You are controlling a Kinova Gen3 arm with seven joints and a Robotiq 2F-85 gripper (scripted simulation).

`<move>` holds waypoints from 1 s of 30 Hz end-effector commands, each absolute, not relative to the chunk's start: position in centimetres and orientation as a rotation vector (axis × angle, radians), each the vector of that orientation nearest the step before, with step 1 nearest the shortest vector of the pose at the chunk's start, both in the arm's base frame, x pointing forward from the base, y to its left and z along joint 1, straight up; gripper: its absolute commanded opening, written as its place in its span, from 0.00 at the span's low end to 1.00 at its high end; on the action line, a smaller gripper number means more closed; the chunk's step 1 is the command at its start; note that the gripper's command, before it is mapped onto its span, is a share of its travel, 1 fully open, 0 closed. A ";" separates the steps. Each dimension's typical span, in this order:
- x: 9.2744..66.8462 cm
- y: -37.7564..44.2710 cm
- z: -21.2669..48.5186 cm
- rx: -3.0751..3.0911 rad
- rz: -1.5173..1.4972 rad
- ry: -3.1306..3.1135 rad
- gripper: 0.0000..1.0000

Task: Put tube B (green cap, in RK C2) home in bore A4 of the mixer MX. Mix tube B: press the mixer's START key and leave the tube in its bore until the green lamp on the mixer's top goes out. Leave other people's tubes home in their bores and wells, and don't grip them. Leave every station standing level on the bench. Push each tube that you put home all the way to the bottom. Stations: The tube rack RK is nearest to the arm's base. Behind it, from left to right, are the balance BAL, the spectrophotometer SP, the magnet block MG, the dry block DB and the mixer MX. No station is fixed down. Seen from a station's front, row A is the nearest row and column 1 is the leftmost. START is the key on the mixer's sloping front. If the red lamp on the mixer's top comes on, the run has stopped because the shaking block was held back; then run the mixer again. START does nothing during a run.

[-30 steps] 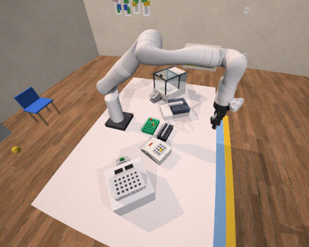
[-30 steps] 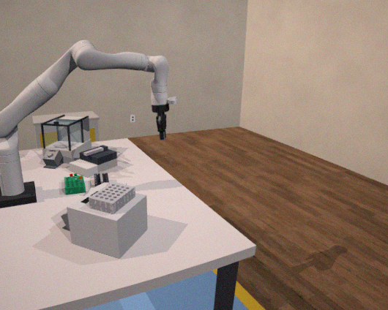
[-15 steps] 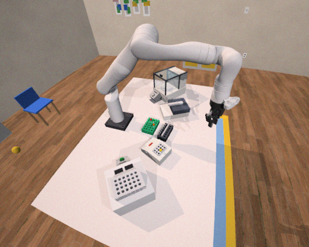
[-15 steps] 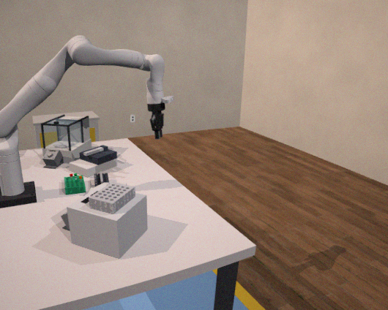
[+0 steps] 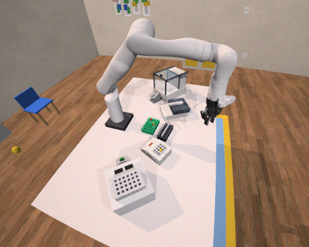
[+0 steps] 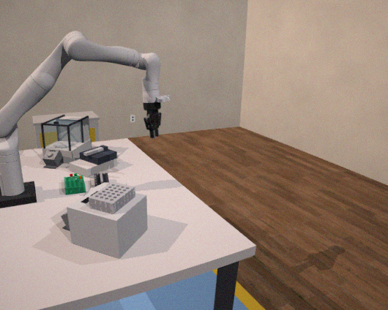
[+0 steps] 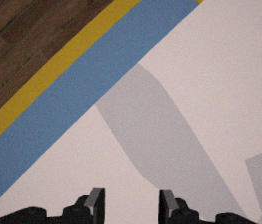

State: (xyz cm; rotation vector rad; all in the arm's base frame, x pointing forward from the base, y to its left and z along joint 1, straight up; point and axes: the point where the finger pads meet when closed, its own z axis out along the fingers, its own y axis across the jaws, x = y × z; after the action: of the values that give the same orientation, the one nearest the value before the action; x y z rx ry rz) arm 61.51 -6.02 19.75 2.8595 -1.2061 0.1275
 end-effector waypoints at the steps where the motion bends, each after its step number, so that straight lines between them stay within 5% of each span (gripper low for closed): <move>1: 61.1 -5.9 20.0 2.842 0.132 -1.248 0.42; 30: 57.5 -5.3 21.0 2.667 0.123 -1.594 0.42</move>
State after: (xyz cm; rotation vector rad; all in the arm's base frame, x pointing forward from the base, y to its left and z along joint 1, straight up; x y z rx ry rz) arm 57.74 -5.35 20.77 2.6803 -1.5692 0.1193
